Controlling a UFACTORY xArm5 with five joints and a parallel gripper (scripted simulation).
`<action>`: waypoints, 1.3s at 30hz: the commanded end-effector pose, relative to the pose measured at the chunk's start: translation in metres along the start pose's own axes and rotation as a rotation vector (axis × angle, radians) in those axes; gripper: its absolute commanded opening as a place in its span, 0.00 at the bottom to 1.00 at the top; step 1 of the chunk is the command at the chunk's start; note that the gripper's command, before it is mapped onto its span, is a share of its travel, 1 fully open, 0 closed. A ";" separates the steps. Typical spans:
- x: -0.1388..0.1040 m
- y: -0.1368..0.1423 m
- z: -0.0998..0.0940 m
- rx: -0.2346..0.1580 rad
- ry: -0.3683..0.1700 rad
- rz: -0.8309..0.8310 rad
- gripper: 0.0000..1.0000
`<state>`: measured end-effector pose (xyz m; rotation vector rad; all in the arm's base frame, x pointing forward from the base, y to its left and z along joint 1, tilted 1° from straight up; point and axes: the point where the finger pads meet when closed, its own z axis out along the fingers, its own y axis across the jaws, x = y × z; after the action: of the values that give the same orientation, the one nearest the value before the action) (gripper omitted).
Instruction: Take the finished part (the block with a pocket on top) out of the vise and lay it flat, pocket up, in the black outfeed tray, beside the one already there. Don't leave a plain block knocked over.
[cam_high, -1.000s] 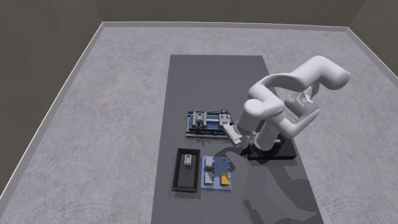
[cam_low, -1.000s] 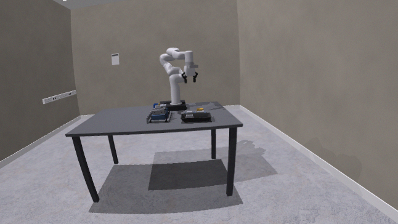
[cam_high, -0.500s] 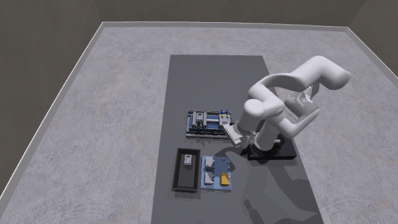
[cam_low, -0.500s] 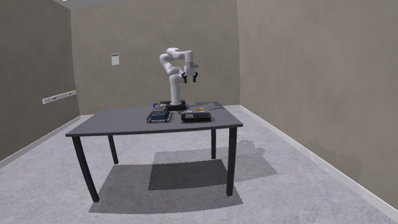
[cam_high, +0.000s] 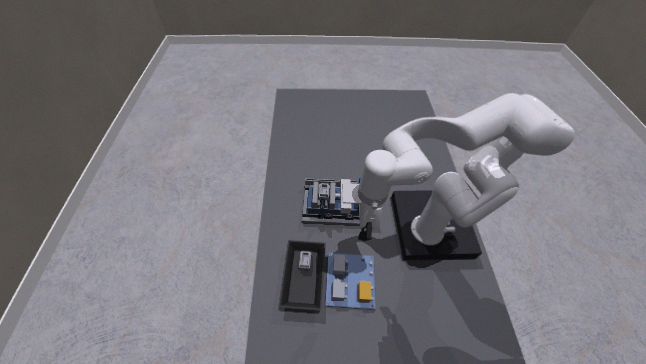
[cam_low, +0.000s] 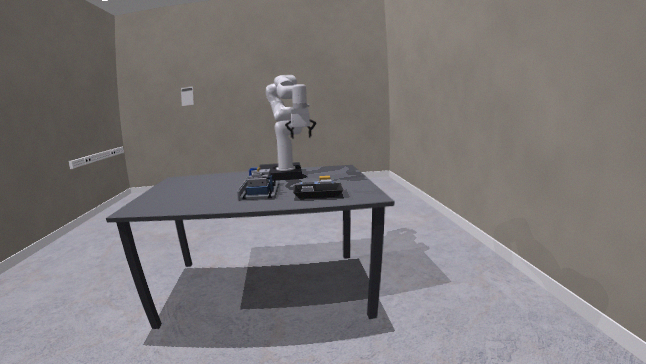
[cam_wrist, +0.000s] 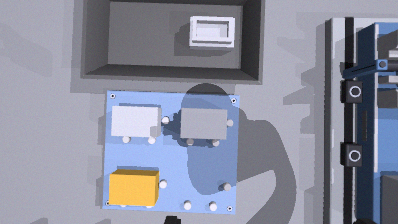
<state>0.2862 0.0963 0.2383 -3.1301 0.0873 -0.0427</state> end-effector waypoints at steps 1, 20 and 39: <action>0.031 0.021 0.008 -0.003 -0.001 0.183 1.00; 0.109 0.172 0.058 -0.017 0.000 1.169 1.00; 0.117 0.241 0.083 -0.022 0.001 1.571 0.00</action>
<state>0.3900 -0.1476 0.1556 -2.1641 2.2706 -0.0159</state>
